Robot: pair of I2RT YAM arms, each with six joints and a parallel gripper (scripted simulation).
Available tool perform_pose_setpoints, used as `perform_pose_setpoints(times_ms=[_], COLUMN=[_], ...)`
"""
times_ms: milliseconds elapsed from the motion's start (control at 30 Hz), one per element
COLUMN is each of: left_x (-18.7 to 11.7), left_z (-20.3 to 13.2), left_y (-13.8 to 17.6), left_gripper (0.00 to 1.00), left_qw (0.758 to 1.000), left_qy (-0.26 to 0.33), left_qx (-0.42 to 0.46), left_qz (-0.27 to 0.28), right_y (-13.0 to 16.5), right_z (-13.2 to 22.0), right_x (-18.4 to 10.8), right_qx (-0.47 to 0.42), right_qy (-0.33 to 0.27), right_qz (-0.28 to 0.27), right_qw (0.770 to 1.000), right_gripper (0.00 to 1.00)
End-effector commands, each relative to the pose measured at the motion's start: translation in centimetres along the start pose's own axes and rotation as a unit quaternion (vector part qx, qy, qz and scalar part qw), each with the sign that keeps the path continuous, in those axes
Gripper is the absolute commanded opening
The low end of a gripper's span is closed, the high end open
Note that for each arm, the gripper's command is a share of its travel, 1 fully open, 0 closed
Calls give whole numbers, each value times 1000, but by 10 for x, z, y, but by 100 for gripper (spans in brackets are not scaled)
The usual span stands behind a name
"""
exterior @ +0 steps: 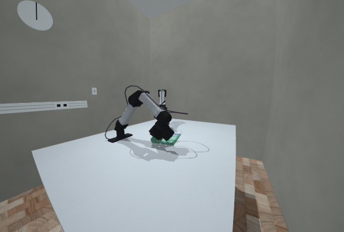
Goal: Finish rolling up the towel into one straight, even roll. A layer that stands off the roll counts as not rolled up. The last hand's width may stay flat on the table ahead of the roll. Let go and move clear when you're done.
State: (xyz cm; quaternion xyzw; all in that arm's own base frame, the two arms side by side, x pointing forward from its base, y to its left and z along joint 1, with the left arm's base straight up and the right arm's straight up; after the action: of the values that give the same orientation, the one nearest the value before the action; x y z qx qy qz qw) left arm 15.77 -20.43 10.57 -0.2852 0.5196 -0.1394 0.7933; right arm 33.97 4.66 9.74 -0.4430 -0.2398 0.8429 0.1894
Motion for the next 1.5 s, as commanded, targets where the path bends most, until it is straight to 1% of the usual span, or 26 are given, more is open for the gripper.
perform_pose_setpoints(times_ms=[0, 267, 333, 500, 633, 833, 900, 1100, 1267, 1400, 1467], left_x=[0, 0, 0, 0, 0, 0, 0, 0, 1, 3, 3], left_z=[8, 8, 8, 8, 9, 16, 16, 27, 38, 47, 47], left_y=[-10, -10, -10, -10, -10, -11, -11, -11, -10, -9, -9], left_gripper=[38, 38, 38, 38, 38, 38, 38, 38, 38, 38, 38], left_qw=[1000, 1000, 1000, 1000, 1000, 999, 999, 993, 983, 970, 970], left_qy=[-11, -11, -11, -11, -4, 29, 29, 82, 136, 183, 183], left_qx=[-3, -3, -3, -3, -9, -35, -35, -78, -123, -160, -160], left_qz=[-15, -15, -15, -15, -15, -13, -13, -11, -9, -7, -7], right_y=[2, -3, -3, -5, -5, -5, -5, -5, -6, -9, -9], right_z=[-4, 0, 0, 2, 2, 1, 1, 0, 2, 11, 11], right_x=[5, -1, -1, -3, -11, -43, -43, -70, -72, -69, -69], right_qx=[2, 2, 2, 2, 2, 2, 2, 2, -5, -32, -32], right_qy=[-13, -13, -13, -13, -13, -13, -13, -13, -5, 28, 28], right_qz=[6, 6, 6, 6, 6, 6, 6, 6, 7, 8, 8], right_qw=[1000, 1000, 1000, 1000, 1000, 1000, 1000, 1000, 1000, 999, 999], right_gripper=[42, 69, 69, 85, 85, 85, 85, 85, 86, 88, 88])
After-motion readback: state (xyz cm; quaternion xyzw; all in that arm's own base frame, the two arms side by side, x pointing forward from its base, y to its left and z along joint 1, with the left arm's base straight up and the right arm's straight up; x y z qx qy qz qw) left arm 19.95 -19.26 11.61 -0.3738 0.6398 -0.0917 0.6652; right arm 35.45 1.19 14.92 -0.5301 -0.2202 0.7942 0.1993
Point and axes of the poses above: on each arm, the point where the finger pads meet when closed, its own x axis out along the fingers, its own z axis across the jaws, y = z × x, the point moved 10 cm from there along -x, back along the fingers, and after that the axes turned 3 degrees about -x, right-handed, at the moved point
